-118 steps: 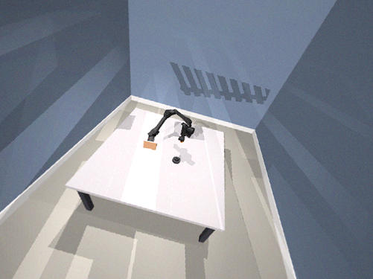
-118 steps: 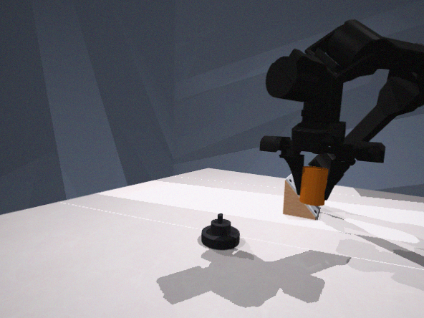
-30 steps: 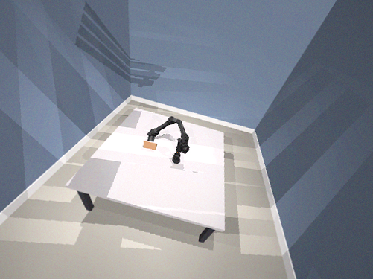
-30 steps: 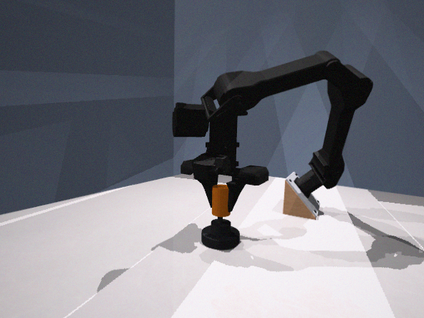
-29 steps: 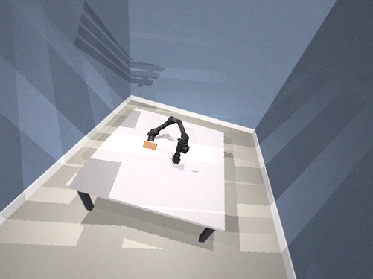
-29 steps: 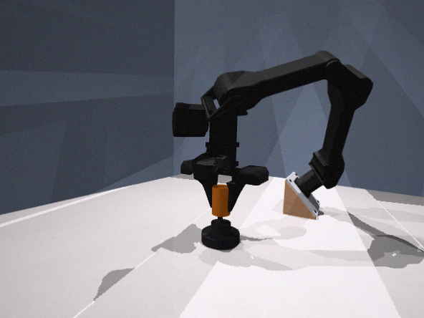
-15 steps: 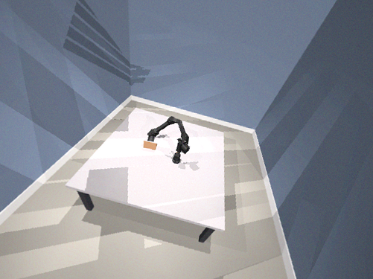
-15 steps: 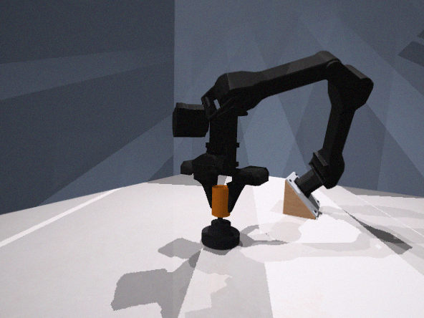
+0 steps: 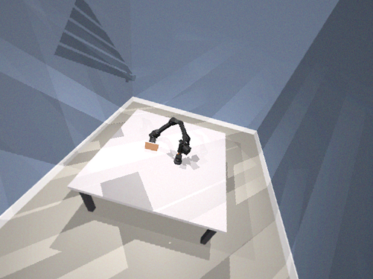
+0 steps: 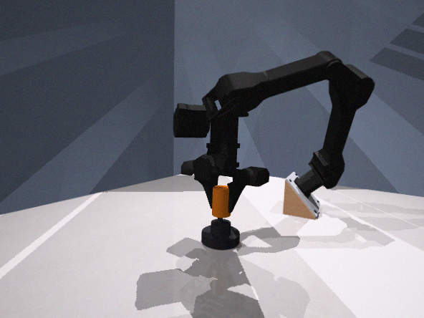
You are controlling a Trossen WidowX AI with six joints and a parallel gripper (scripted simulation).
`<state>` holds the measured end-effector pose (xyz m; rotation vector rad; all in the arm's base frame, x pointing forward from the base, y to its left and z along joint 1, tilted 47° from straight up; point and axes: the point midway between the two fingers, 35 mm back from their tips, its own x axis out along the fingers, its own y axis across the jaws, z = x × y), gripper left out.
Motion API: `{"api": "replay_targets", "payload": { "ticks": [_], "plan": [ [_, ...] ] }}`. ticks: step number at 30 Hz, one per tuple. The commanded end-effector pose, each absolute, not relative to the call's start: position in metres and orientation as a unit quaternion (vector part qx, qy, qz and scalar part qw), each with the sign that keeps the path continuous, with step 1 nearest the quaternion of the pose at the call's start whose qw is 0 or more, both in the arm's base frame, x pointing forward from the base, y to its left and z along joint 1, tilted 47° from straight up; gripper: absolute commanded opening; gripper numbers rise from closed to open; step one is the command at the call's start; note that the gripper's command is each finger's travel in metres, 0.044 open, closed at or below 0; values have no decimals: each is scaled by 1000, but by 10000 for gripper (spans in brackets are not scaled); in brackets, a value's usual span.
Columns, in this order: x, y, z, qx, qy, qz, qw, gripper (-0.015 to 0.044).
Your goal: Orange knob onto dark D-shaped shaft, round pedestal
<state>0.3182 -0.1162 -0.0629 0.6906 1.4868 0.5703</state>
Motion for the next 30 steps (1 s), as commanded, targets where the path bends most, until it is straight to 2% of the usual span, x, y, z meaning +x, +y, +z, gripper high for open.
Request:
{"api": "replay_targets", "payload": {
  "ticks": [1,10,17,30],
  "plan": [
    [318,-115,-62,306,652,251,646,0],
    [318,-118,-59,303,651,254,648,0],
    [319,-120,-58,237,622,318,675,0],
    [322,-118,-64,237,622,318,675,0]
  ]
}}
